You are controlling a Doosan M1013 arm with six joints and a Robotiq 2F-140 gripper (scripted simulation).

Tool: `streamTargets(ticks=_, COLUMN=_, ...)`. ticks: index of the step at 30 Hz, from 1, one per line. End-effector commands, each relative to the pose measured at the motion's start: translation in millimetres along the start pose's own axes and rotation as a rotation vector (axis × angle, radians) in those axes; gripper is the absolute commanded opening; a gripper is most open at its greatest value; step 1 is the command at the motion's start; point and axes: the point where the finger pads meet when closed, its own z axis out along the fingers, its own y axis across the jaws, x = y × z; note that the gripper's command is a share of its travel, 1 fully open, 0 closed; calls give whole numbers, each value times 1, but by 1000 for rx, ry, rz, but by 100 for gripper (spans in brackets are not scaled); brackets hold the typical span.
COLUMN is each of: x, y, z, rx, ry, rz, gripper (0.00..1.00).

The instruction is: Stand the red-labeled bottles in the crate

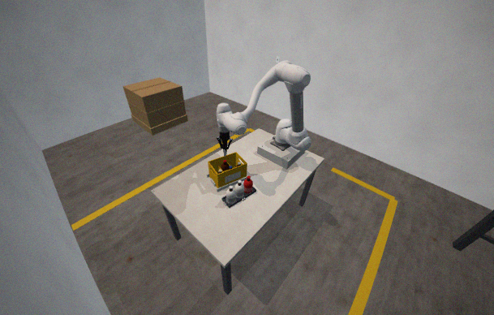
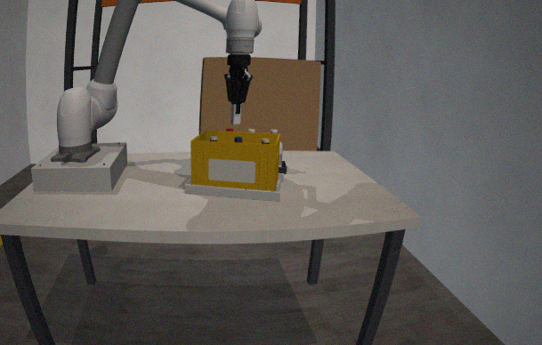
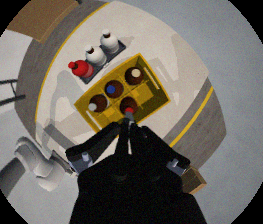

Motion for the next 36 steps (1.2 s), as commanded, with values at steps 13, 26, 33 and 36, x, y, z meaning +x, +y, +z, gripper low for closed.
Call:
streamTargets(ticks=13, x=117, y=-197, z=0, rx=0, ry=1, rz=-123, gripper=38)
streamTargets(ticks=26, x=135, y=-230, z=0, rx=0, ry=1, rz=-123, gripper=38)
streamTargets(ticks=33, x=135, y=-230, z=0, rx=0, ry=1, rz=-123, gripper=38)
streamTargets(ticks=36, x=135, y=-230, z=0, rx=0, ry=1, rz=-123, gripper=38)
